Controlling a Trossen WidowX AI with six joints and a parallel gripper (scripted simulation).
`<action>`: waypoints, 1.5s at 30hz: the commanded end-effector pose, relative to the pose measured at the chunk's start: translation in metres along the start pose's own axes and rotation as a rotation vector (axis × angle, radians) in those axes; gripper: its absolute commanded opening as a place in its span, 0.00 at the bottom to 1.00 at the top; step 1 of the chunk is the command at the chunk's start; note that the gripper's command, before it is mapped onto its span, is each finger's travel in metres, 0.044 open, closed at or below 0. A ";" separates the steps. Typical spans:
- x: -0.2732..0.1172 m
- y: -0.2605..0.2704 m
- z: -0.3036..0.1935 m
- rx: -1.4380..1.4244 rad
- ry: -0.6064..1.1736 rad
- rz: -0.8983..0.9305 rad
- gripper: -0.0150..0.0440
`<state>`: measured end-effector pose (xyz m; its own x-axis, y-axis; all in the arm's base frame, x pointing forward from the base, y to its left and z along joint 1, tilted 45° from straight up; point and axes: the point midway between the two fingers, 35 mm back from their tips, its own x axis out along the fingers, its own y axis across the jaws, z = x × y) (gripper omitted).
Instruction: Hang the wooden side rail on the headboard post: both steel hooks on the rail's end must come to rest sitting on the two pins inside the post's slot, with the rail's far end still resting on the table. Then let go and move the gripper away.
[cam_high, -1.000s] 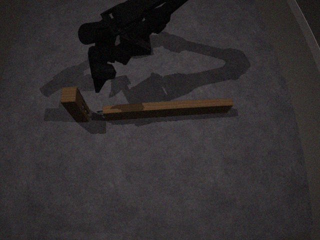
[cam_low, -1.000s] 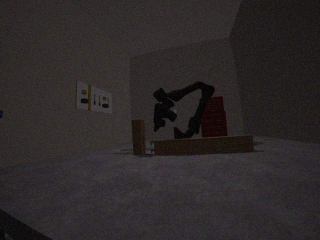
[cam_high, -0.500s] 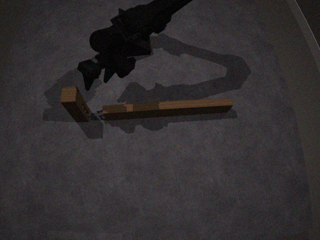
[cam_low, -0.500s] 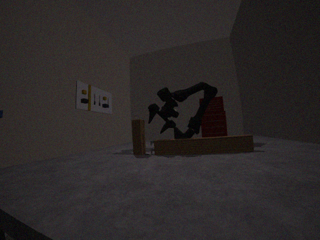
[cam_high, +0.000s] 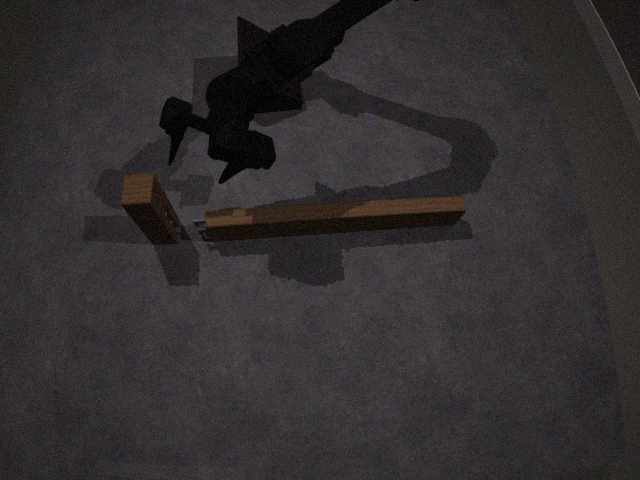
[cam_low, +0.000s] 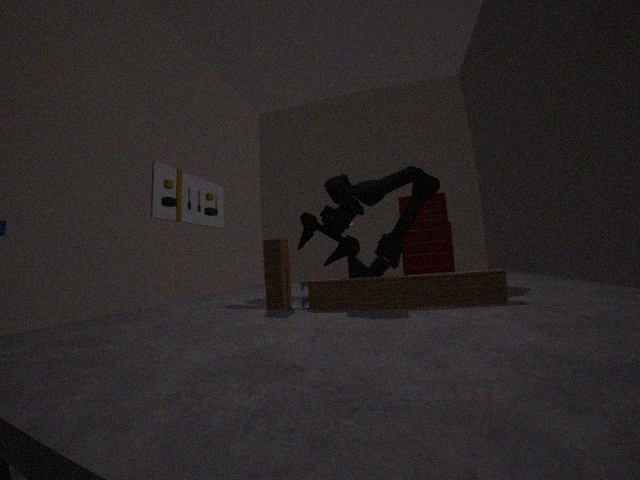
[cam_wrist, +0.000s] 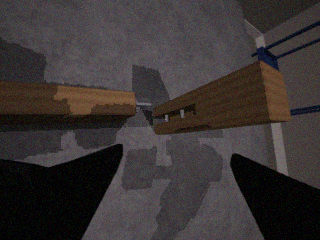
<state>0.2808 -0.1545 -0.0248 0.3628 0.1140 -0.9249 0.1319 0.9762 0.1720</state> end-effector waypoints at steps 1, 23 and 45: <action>-0.006 0.009 -0.004 0.747 -0.019 -0.145 1.00; -0.009 0.012 -0.003 1.065 -0.067 -0.190 1.00; -0.006 0.017 0.008 0.709 0.069 -0.132 1.00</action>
<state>0.2792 -0.1403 -0.0163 0.2606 -0.0086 -0.9654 0.8397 0.4956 0.2222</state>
